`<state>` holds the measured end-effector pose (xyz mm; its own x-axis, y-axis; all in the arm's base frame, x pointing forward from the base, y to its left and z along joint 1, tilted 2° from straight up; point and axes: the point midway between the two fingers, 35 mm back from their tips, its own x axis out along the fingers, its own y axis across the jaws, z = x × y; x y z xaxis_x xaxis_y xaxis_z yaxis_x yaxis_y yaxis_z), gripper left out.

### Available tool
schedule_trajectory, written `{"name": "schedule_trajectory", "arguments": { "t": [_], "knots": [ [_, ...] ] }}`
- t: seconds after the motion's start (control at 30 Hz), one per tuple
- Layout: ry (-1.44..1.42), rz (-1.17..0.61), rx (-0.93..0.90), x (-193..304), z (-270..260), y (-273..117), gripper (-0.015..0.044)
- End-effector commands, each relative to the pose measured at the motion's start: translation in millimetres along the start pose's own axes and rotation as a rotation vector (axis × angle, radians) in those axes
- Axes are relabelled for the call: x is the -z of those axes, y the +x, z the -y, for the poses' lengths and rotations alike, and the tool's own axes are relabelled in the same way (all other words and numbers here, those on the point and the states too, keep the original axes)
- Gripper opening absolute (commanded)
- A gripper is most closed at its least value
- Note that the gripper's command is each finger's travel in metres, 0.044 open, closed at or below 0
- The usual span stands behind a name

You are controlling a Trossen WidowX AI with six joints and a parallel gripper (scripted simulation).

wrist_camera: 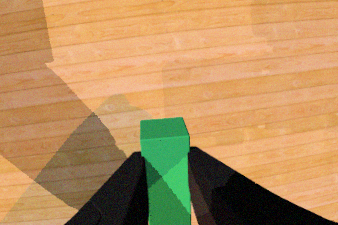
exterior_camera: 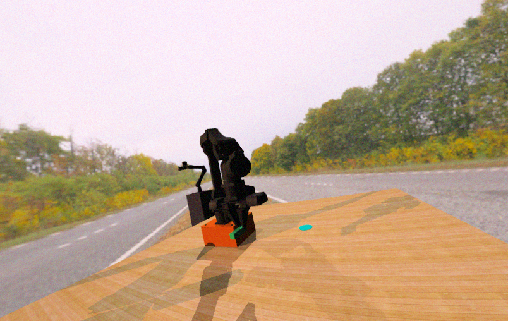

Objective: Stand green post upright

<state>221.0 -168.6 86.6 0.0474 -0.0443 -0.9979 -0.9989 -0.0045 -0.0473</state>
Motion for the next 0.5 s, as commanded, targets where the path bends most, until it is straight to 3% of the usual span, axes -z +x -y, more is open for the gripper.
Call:
{"name": "schedule_trajectory", "arguments": {
  "t": [0.0,0.47],
  "knots": [
    [0.009,0.002,0.0,-6,8,-1,0.0023],
    [0.051,0.009,0.004,-33,35,-4,0.0023]
  ]
}}
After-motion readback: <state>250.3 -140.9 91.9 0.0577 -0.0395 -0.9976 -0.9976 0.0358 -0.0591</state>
